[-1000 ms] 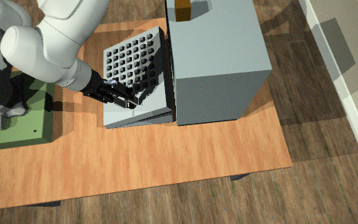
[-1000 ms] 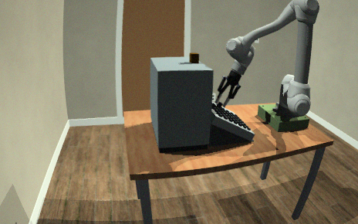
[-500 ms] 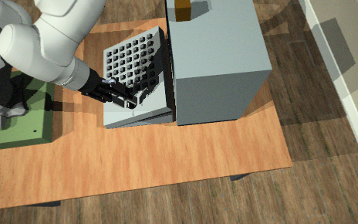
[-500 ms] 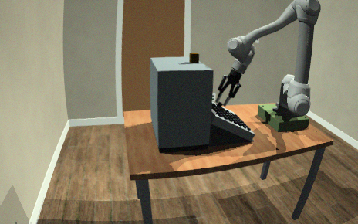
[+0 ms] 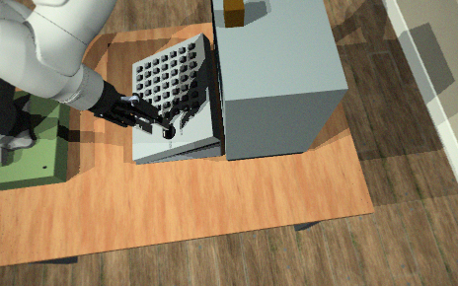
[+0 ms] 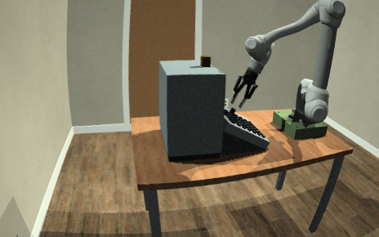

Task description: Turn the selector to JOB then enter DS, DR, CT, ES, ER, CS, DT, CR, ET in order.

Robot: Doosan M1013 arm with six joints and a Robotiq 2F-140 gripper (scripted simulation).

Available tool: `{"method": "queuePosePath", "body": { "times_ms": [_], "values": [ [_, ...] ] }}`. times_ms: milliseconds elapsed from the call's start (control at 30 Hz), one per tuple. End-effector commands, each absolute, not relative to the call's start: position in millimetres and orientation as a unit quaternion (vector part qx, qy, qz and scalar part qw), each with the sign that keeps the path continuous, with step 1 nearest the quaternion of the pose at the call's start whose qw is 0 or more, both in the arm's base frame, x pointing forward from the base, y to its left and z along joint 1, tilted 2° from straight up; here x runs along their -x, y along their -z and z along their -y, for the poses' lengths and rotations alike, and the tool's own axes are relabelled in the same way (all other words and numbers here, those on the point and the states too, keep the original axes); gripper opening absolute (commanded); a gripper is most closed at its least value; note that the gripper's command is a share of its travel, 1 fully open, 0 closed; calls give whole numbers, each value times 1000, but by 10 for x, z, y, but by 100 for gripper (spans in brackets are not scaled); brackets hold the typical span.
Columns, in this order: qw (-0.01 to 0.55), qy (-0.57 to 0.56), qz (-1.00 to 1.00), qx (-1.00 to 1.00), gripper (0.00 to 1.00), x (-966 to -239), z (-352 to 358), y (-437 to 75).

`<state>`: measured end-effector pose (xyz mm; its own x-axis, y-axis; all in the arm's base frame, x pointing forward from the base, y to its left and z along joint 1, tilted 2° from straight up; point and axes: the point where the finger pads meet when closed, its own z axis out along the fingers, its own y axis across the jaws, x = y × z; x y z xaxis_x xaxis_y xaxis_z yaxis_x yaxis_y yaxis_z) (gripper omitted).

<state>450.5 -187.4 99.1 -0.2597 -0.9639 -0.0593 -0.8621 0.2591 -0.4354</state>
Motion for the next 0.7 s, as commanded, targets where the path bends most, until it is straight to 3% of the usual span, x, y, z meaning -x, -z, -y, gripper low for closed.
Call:
{"method": "queuePosePath", "body": {
  "times_ms": [0,400,433,667],
  "values": [
    [159,160,-777,587,33,-4476,1869,-1051],
    [159,160,-777,587,33,-4445,1865,-1116],
    [159,160,-777,587,0,-4445,1865,-1116],
    [159,160,-777,587,0,-4445,1865,-1116]
  ]
}}
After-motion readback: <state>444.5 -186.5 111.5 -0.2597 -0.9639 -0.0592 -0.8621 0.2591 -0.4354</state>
